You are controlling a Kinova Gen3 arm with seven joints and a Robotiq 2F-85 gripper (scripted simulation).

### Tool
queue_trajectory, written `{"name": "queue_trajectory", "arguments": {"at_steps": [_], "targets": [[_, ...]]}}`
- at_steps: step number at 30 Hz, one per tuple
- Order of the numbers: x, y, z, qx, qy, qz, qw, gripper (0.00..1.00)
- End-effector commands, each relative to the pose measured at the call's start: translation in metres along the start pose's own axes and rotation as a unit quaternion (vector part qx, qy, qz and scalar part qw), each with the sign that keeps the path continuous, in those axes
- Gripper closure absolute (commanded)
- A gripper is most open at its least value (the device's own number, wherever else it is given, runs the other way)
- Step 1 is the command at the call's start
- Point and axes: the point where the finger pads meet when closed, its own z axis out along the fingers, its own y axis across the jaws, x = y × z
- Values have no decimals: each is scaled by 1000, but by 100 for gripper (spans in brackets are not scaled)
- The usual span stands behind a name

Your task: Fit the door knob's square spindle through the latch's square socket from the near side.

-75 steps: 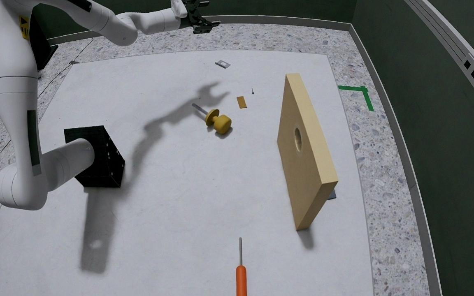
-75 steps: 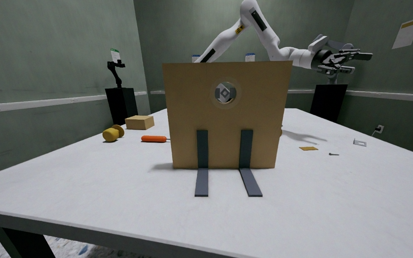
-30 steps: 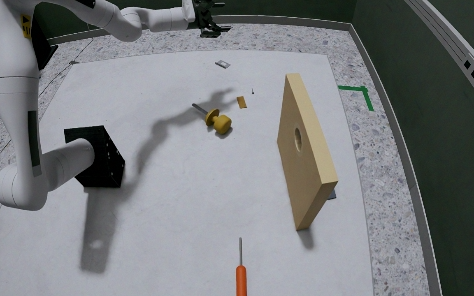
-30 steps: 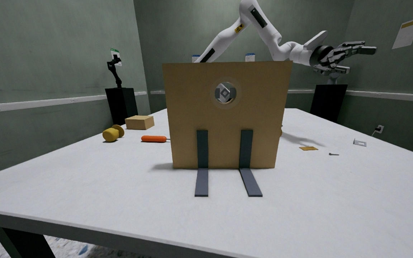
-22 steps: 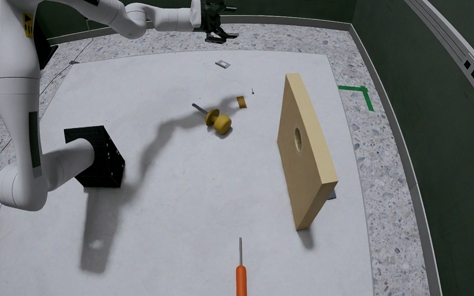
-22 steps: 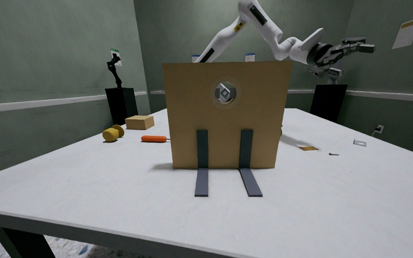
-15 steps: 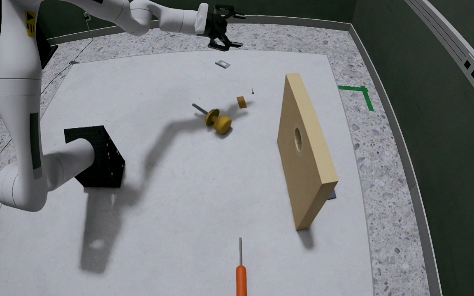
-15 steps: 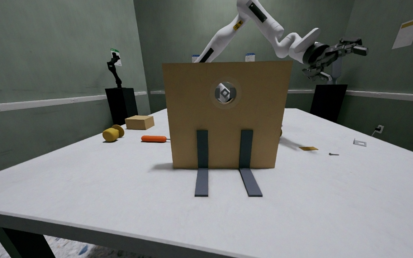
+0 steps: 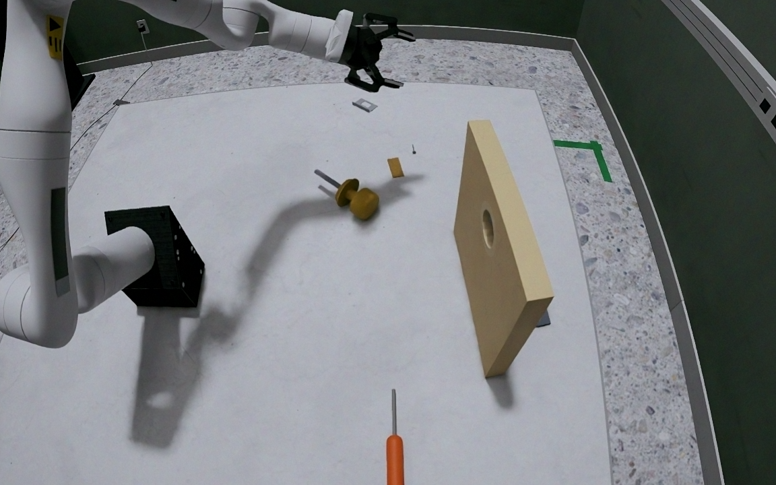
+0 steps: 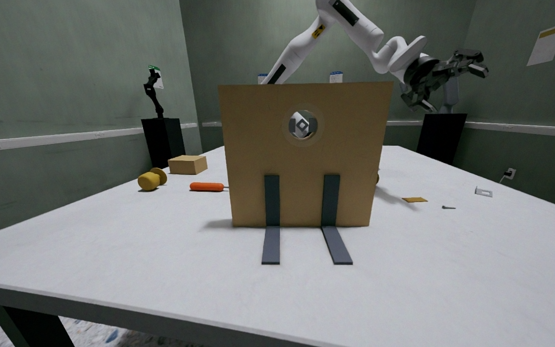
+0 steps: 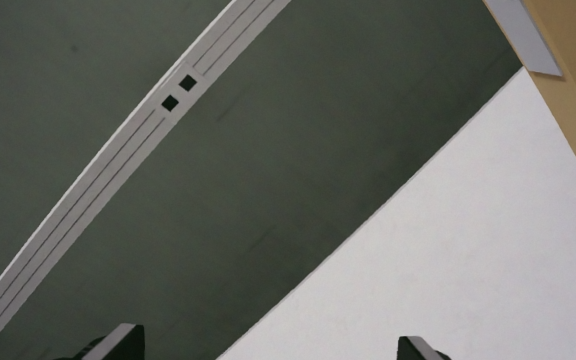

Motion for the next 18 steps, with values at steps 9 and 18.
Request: {"name": "queue_trajectory", "arguments": {"at_steps": [9,18], "targets": [[12,14,7,-32,3,30,999,0],[20,30,11,-66,5,58,996,0]]}}
